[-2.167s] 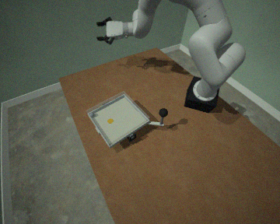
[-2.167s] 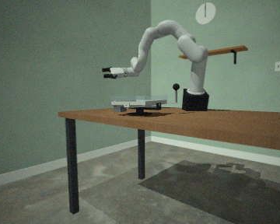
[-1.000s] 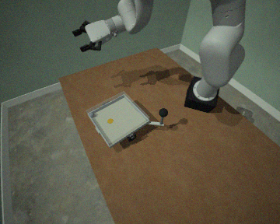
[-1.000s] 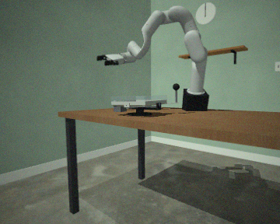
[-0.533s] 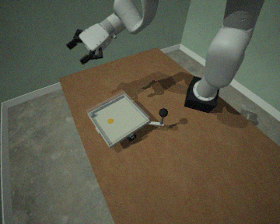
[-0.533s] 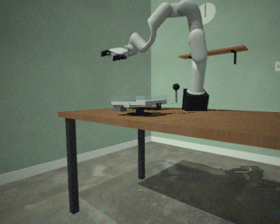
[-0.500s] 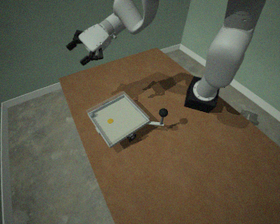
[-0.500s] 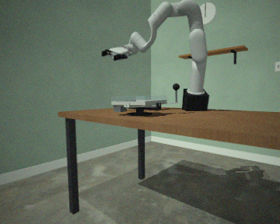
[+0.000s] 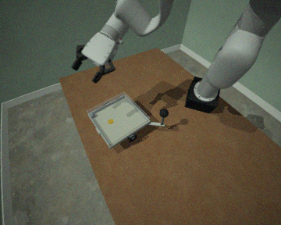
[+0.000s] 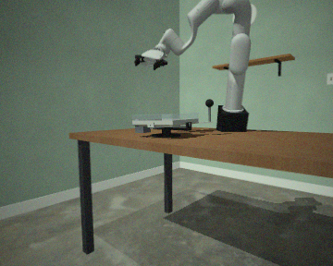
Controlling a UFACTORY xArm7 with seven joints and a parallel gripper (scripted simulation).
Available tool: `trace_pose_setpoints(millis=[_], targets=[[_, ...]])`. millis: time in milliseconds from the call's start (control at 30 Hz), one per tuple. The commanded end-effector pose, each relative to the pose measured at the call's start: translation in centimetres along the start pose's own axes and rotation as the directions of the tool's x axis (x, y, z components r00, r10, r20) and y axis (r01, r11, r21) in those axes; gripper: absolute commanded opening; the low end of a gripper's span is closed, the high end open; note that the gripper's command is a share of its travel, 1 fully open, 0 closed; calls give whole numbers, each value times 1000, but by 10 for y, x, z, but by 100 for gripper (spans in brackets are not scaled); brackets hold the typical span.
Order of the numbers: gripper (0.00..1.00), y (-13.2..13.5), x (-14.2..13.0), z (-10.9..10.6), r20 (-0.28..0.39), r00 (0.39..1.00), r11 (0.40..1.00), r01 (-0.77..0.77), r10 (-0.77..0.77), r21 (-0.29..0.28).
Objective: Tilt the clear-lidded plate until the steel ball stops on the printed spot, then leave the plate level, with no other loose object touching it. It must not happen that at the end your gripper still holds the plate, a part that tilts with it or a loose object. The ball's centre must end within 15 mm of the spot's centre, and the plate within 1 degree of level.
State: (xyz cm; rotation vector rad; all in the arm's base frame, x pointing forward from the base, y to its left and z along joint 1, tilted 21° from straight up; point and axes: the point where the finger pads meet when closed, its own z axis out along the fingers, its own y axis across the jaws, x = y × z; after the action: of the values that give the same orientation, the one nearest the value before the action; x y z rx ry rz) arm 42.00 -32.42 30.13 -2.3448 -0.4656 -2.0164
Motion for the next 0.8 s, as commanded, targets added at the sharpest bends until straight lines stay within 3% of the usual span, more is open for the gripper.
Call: trace_pose_setpoints(millis=[0,300,400,433,467,767], targets=[[100,-26,9,8,32,999,998,6,-8,57],[100,-90,18,20,121,992,983,6,-29,184],[100,-90,18,20,122,992,983,6,-29,185],[100,-126,18,22,182,982,968,4,-51,251],[100,-137,17,22,203,977,963,3,-60,269],[100,-204,4,15,342,931,928,-10,-127,372]])
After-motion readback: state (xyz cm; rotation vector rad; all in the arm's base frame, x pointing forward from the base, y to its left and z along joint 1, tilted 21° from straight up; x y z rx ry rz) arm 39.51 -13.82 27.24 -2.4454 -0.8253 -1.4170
